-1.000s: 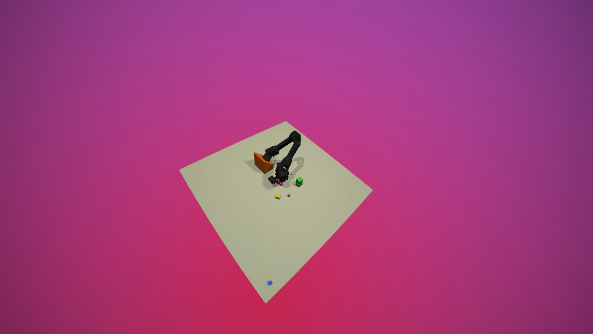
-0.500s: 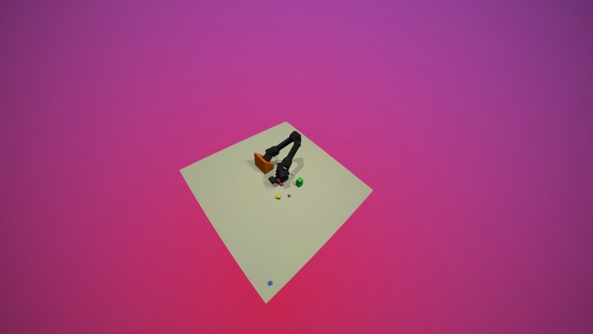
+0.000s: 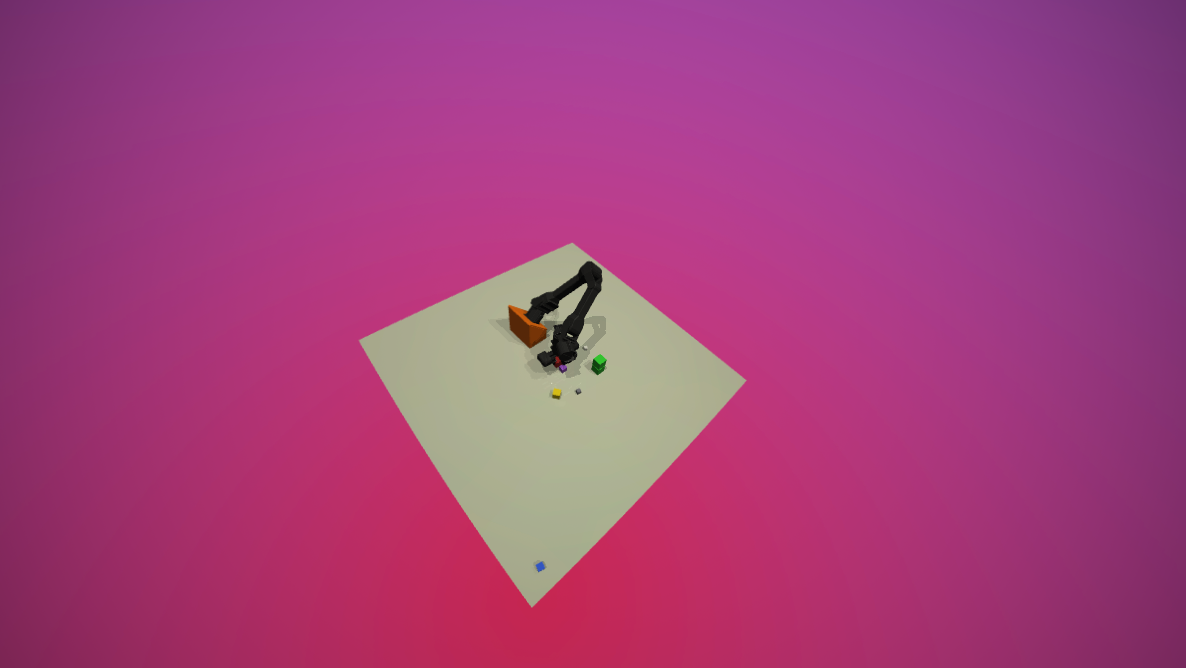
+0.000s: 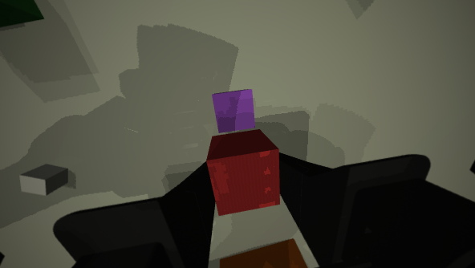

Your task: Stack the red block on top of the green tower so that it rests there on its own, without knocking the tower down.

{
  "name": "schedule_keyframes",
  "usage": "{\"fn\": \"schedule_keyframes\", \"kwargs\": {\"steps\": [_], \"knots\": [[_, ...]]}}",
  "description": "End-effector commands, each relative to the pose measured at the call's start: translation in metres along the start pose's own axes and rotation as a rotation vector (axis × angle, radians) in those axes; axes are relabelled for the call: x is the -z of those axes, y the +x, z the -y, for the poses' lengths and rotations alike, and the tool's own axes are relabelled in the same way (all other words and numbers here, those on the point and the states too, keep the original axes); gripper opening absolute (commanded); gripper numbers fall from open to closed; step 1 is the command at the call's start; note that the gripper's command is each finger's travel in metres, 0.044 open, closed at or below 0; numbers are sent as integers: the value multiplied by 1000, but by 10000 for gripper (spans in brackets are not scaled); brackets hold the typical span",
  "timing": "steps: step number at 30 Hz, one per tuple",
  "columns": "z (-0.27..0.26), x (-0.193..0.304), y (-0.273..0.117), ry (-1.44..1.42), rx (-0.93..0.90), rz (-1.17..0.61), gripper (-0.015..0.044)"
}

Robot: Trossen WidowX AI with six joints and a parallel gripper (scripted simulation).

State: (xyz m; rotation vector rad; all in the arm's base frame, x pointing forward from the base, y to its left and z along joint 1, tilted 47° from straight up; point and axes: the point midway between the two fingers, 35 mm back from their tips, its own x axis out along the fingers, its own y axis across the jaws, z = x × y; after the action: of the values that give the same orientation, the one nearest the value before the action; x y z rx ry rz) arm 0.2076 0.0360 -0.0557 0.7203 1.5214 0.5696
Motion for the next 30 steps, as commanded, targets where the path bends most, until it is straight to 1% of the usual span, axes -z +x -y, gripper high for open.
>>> {"fn": "schedule_keyframes", "kwargs": {"steps": [1, 23, 30], "knots": [[1, -2, -14, -6, 6, 8, 0], [1, -1, -110, -6, 9, 7, 0], [1, -2, -112, -3, 8, 9, 0]]}}
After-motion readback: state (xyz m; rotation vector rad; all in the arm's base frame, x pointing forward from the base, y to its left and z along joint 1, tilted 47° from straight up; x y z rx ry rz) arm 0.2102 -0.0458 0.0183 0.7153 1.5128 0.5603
